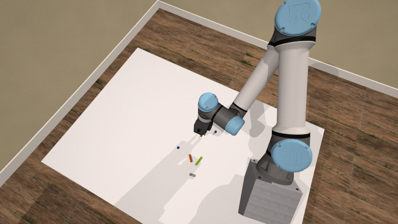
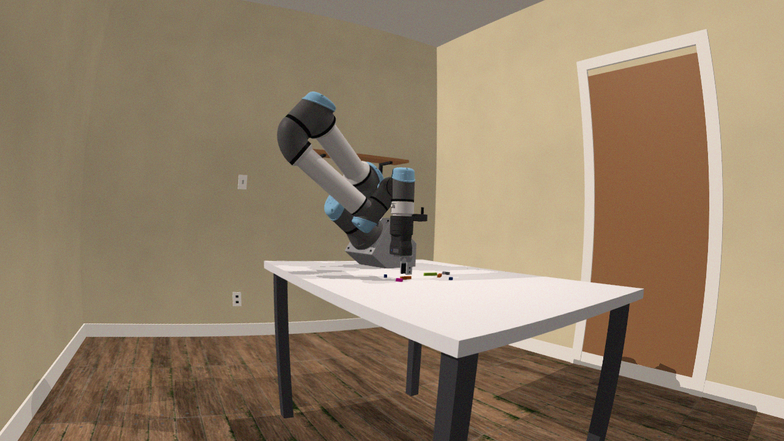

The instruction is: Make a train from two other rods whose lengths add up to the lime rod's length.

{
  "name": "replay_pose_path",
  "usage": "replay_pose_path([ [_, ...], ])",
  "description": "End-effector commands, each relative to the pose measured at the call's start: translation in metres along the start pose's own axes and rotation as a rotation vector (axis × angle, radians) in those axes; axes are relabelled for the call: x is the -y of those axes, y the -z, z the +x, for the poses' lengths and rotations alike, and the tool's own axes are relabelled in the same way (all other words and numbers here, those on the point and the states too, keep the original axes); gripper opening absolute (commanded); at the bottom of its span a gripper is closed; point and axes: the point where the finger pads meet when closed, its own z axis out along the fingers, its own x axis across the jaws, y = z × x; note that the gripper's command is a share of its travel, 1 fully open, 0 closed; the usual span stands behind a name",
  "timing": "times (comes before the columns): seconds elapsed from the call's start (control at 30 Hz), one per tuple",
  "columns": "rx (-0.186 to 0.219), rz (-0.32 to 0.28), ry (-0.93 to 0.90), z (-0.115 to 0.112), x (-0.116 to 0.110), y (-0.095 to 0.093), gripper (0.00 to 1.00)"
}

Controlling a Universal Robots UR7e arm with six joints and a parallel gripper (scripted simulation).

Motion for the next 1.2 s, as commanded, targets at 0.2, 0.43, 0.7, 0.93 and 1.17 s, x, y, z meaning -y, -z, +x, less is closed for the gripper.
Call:
replay_pose_path([
  [0.2,-0.001,0.000,0.000,0.000,0.000,0.000,0.54],
  [0.43,-0.001,0.000,0.000,0.000,0.000,-0.001,0.54],
  [0.7,-0.001,0.000,0.000,0.000,0.000,-0.008,0.54],
  [0.93,-0.001,0.000,0.000,0.000,0.000,-0.013,0.54],
  [1.17,-0.001,0.000,0.000,0.000,0.000,-0.017,0.54],
])
